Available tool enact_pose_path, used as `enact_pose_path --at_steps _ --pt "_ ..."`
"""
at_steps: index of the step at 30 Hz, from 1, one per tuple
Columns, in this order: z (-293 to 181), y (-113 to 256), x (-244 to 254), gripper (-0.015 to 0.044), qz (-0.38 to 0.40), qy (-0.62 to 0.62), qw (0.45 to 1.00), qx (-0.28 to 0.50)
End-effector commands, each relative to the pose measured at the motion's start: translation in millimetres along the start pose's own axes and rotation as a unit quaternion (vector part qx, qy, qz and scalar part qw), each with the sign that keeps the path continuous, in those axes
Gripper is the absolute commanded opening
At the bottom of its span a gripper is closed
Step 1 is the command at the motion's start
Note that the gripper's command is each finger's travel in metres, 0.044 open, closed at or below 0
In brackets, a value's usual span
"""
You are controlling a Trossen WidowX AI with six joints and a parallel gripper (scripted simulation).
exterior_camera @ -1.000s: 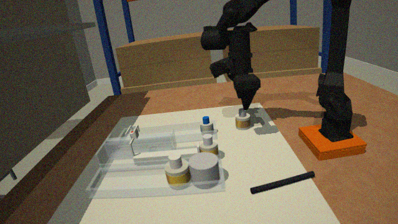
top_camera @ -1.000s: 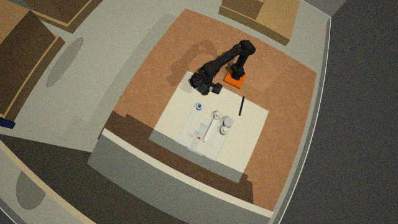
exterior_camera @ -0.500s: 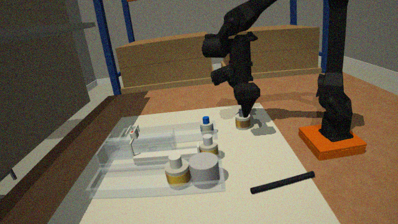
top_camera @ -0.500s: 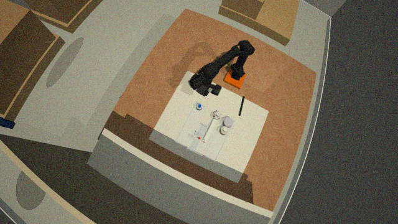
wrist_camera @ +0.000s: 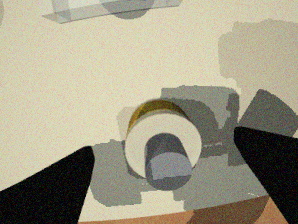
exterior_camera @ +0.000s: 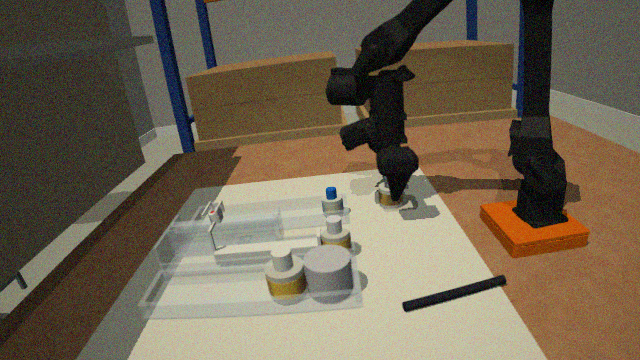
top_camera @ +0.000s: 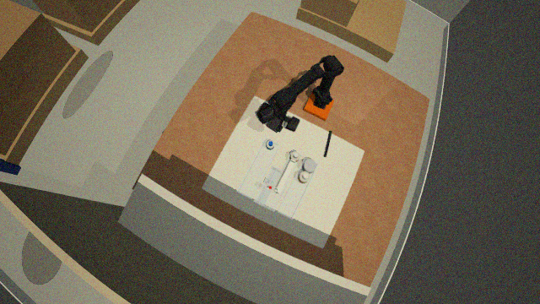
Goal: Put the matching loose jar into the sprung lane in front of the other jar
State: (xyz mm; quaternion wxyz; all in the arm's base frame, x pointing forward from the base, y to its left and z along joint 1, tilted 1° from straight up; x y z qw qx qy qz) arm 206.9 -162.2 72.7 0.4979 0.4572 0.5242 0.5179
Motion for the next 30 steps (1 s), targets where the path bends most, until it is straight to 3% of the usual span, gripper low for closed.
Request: enact_pose_path --at_steps 1,10,17,23,30 --pt "0.2 -6.4 0.8 0.0440 0.004 0.002 1.000 0.000" --pt "0.2 -6.4 0.8 0.0204 0.004 0.002 1.000 0.000" --pt "0.2 -6.4 0.8 0.0157 0.004 0.002 1.000 0.000" --pt "2.7 13.0 -0.3 0.0000 0.004 0.002 1.000 0.000" --pt "3.9 53.6 0.9 0.0000 0.004 0.002 1.000 0.000"
Point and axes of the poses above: the point midway between the two fingers, 35 mm back from their tips, its own y axis back along the fingers, its own x axis across the jaws, z = x × y, the point moved 2 cm from there along y, back along the fingers, and after that the axes turned 10 degrees about y, right-handed, at the moved point
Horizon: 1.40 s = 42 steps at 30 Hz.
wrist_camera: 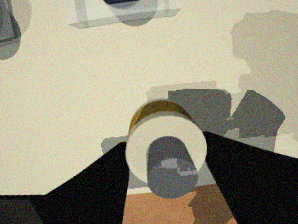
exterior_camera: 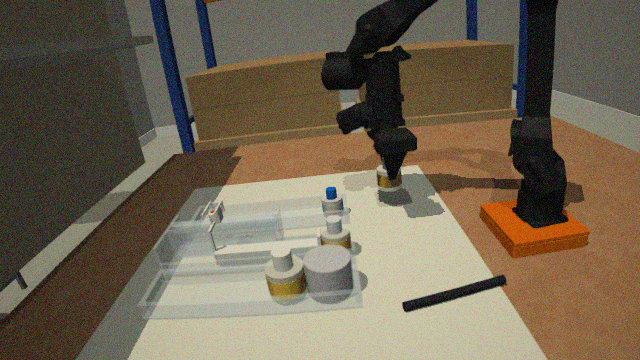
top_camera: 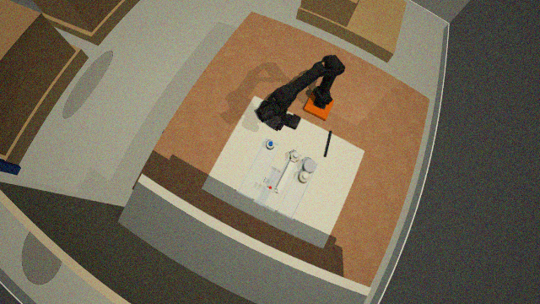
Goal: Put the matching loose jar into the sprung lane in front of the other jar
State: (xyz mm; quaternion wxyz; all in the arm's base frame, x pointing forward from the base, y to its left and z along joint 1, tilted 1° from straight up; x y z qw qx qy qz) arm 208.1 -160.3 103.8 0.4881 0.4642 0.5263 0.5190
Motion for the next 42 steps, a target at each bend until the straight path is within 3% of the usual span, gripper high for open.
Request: enact_pose_path --at_steps 1,7,12,42 --pt "0.8 28.4 1.6 0.0000 -0.004 -0.001 1.000 -0.009" --pt "-3.3 62.6 7.2 0.0000 -0.004 -0.001 1.000 -0.008" --pt "-4.0 66.4 8.0 0.0000 -0.004 -0.001 1.000 -0.008" --pt "75.5 23.8 112.2 0.0000 0.002 -0.002 1.000 -0.014"
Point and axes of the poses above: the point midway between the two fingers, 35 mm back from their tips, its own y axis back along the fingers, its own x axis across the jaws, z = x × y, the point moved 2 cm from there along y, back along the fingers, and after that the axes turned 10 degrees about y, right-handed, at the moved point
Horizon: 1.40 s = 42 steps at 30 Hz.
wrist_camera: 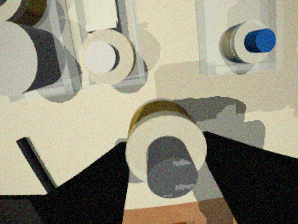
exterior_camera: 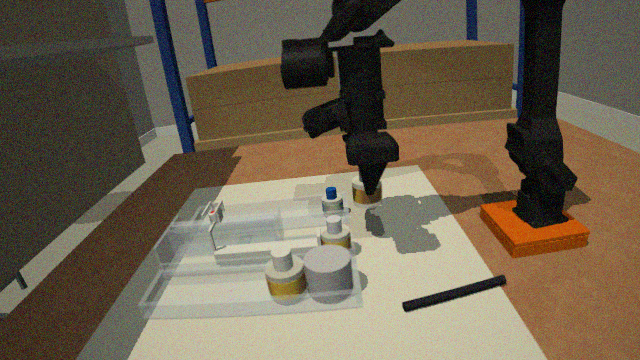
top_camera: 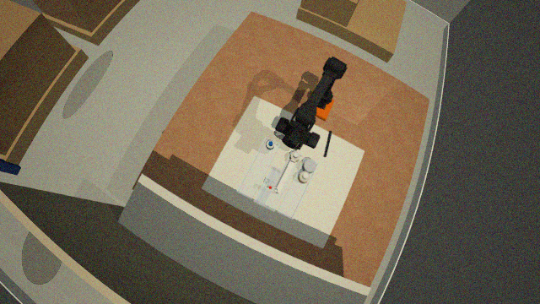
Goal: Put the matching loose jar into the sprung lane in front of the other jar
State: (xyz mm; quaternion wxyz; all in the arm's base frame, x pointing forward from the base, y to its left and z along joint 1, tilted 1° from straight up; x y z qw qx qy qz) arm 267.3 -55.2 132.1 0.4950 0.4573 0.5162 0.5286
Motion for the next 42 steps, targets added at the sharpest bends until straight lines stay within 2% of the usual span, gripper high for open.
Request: enact_pose_path --at_steps 1,5,17,42 --pt "7.7 -8.4 18.5 0.0000 0.000 -0.001 1.000 0.003" --pt "12.4 -13.7 33.7 0.0000 0.001 -0.002 1.000 0.004" --pt "11.5 -37.6 34.6 0.0000 0.001 -0.002 1.000 0.004" --pt "18.9 -38.1 33.3 0.0000 0.001 -0.002 1.000 0.004"
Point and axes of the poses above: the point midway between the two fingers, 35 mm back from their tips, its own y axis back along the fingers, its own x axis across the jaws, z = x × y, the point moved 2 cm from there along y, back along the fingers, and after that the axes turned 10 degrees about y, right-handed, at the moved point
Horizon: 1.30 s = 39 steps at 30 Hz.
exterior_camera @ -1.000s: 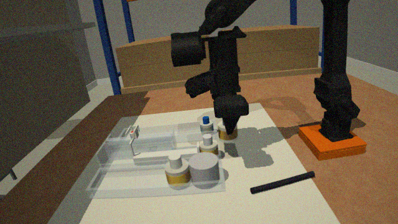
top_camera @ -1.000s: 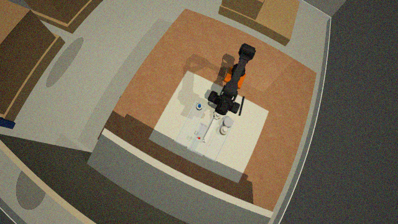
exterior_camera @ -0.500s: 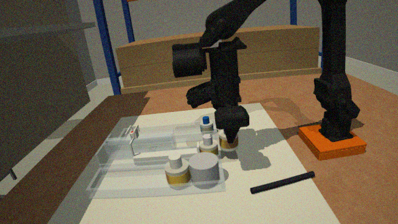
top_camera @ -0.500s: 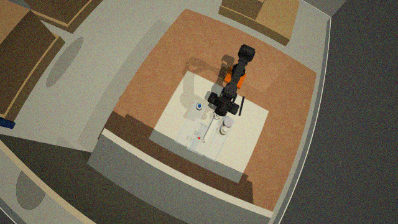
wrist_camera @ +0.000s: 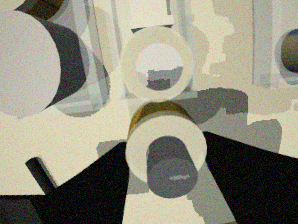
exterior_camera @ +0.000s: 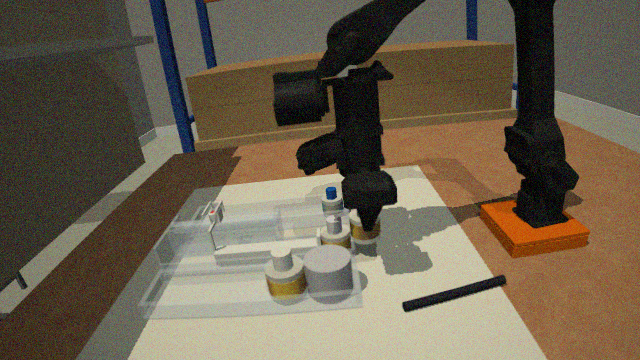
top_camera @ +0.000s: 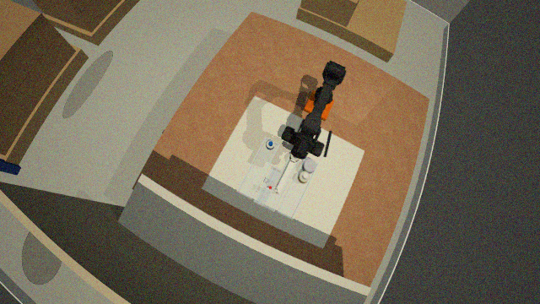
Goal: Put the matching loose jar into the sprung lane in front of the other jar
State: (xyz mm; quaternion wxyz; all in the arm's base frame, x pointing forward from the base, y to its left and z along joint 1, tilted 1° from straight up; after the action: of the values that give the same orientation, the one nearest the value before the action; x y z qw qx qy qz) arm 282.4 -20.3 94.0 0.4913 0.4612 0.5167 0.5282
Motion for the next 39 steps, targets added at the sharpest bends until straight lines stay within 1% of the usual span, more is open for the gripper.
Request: enact_pose_path --at_steps 1,39 --pt "2.9 -0.1 -1.2 0.0000 -0.003 -0.002 1.000 0.000" --pt "16.7 -0.2 -3.9 0.0000 -0.003 -0.002 1.000 -0.001"
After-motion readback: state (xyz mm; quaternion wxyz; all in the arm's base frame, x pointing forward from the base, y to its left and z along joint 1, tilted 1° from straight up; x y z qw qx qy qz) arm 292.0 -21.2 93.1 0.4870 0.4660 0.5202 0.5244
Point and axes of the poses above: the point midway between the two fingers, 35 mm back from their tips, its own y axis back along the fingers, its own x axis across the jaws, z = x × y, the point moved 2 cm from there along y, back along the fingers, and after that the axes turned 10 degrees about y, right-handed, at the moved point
